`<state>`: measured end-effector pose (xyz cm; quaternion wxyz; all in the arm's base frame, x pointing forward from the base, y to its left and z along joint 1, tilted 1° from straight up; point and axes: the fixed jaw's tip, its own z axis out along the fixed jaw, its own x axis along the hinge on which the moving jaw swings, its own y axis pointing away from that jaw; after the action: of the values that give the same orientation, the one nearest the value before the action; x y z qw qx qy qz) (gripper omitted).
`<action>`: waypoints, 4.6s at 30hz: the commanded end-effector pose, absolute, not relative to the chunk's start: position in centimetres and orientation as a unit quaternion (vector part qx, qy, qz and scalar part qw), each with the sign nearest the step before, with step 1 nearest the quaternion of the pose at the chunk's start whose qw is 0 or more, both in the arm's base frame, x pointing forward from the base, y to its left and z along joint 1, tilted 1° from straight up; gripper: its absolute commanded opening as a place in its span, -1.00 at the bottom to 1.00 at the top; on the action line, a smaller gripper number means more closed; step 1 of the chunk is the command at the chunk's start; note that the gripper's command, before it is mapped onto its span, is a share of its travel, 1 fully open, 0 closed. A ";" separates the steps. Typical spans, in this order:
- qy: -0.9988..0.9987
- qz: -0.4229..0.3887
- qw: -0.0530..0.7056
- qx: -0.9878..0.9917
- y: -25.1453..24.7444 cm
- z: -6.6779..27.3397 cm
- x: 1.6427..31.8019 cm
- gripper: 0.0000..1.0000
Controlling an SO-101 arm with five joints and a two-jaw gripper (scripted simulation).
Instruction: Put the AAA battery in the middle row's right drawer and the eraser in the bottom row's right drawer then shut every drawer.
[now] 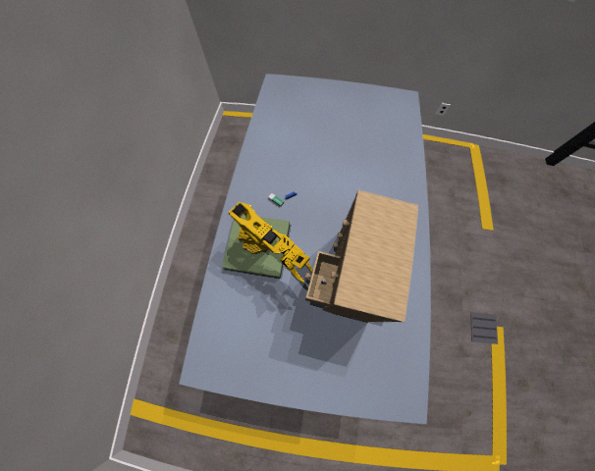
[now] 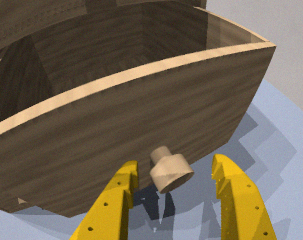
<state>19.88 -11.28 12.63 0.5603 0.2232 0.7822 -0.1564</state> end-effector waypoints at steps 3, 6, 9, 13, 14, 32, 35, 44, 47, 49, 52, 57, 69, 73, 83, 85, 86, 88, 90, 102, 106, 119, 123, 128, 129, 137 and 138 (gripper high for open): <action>0.789 -0.150 0.555 0.219 -10.9 11.9 20.0 -0.57; 0.789 -0.150 0.555 0.218 -10.9 11.9 20.0 -0.57; 0.789 -0.149 0.555 0.218 -10.9 11.8 20.0 -0.57; 0.789 -0.149 0.555 0.217 -10.9 11.8 20.0 -0.57; 0.789 -0.149 0.555 0.217 -10.9 11.8 20.0 -0.57; 0.789 -0.149 0.555 0.216 -10.8 11.7 20.0 -0.57; 0.789 -0.148 0.555 0.216 -10.8 11.7 20.0 -0.57; 0.790 -0.148 0.555 0.215 -10.7 11.6 20.0 -0.57; 0.790 -0.148 0.555 0.215 -10.7 11.6 20.0 -0.57; 0.790 -0.148 0.555 0.215 -10.7 11.6 20.0 -0.57; 0.790 -0.148 0.555 0.215 -10.7 11.6 20.0 -0.57; 0.790 -0.148 0.555 0.215 -10.7 11.6 20.0 -0.57; 0.790 -0.148 0.555 0.215 -10.7 11.6 20.0 -0.70; 0.790 -0.148 0.555 0.215 -10.7 11.6 20.0 -0.76; 0.790 -0.148 0.555 0.215 -10.7 11.6 20.0 -0.87; 0.790 -0.148 0.555 0.215 -10.7 11.6 20.0 -0.90; 0.790 -0.148 0.555 0.215 -10.7 11.6 20.0 -0.91; 0.790 -0.148 0.555 0.215 -10.7 11.6 20.0 -0.94; 0.790 -0.148 0.555 0.215 -10.7 11.6 20.0 -0.97; 0.790 -0.148 0.555 0.215 -10.7 11.6 20.0 -1.00; 0.790 -0.148 0.555 0.215 -10.7 11.6 20.0 -1.00; 0.789 -0.153 0.554 0.217 -11.4 12.0 20.7 -1.00; 0.789 -0.156 0.553 0.218 -11.8 12.2 21.1 -1.00; 0.789 -0.156 0.553 0.218 -11.8 12.2 21.1 -1.00; 0.789 -0.155 0.553 0.217 -11.8 12.2 21.2 -1.00; 0.791 -0.151 0.554 0.212 -11.9 12.2 22.0 -1.00; 0.791 -0.151 0.554 0.211 -11.9 12.2 22.1 -1.00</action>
<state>21.61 -11.86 12.14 0.5539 0.2165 0.7898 -0.1504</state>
